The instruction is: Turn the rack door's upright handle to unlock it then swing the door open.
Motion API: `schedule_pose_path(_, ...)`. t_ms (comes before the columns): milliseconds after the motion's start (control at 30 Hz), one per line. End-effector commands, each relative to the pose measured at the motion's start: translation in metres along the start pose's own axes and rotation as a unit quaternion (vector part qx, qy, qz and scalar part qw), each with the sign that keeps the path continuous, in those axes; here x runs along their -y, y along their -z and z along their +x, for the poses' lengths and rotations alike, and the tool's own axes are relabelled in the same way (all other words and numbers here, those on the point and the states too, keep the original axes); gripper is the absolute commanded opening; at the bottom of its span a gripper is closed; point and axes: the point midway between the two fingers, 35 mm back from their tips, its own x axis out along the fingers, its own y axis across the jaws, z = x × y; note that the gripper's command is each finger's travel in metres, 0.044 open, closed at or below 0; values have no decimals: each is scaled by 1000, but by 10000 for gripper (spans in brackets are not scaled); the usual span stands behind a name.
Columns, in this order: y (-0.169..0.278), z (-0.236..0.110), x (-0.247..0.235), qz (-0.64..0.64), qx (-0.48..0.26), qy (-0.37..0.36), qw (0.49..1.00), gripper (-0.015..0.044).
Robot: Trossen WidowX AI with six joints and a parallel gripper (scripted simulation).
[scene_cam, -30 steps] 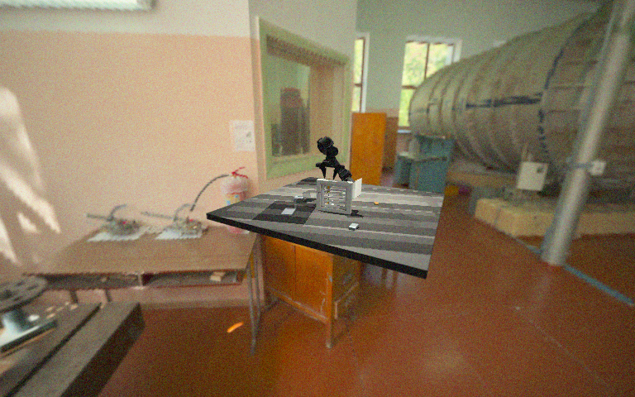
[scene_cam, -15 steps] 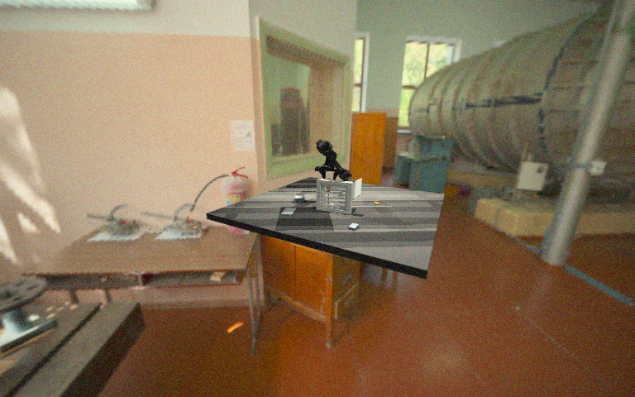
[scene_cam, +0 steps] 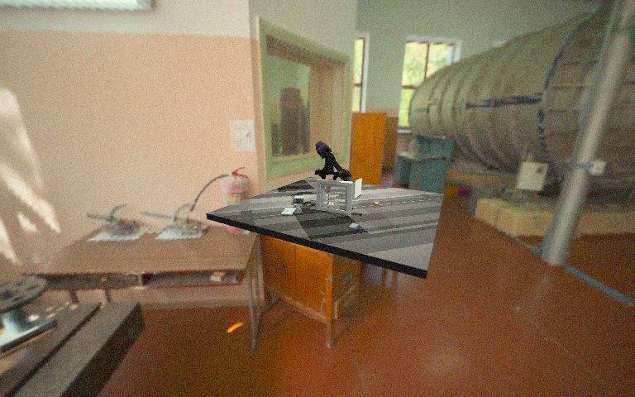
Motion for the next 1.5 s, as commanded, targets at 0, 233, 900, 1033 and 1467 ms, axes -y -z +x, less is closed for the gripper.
schedule_pose_path(0,0,2,0,-3,-3,-2,1000,194)
schedule_pose_path(233,0,2,0,-3,-3,-2,1000,88)
schedule_pose_path(900,0,2,0,156,-3,-1,988,27)
schedule_pose_path(1033,0,2,0,253,-3,-1,968,27)
schedule_pose_path(1467,0,2,0,544,-3,0,839,27)
